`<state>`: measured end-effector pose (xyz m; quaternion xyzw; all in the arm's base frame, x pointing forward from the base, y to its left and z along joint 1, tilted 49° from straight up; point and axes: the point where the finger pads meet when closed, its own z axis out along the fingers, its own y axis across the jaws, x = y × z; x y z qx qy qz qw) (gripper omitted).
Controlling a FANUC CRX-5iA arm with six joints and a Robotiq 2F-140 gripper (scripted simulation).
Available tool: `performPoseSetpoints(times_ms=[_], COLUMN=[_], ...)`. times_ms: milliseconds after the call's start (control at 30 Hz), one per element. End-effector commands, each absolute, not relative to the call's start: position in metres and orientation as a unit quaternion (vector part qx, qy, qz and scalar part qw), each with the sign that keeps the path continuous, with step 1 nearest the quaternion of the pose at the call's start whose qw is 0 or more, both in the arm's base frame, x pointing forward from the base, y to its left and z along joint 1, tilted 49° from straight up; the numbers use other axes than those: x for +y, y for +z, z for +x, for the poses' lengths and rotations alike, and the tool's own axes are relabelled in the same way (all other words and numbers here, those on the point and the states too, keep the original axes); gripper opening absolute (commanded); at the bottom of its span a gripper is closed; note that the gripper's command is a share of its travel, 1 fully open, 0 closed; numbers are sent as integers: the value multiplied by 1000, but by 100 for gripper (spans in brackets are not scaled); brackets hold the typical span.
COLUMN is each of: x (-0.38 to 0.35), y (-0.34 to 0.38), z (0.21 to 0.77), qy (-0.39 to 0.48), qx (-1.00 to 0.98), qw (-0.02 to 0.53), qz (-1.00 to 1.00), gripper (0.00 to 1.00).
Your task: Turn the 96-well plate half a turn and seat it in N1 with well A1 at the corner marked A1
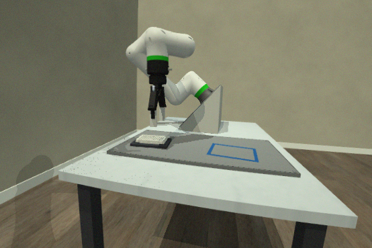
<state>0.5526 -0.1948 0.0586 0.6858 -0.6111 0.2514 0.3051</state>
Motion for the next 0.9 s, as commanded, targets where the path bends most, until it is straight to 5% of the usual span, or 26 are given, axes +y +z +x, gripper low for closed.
performPoseSetpoints(times_ms=[0, 867], x=[-201, -228], y=[63, 73], z=[550, 540], qy=[258, 258], qx=[-607, -607], qw=[320, 320], qz=[680, 680], gripper=[100, 100])
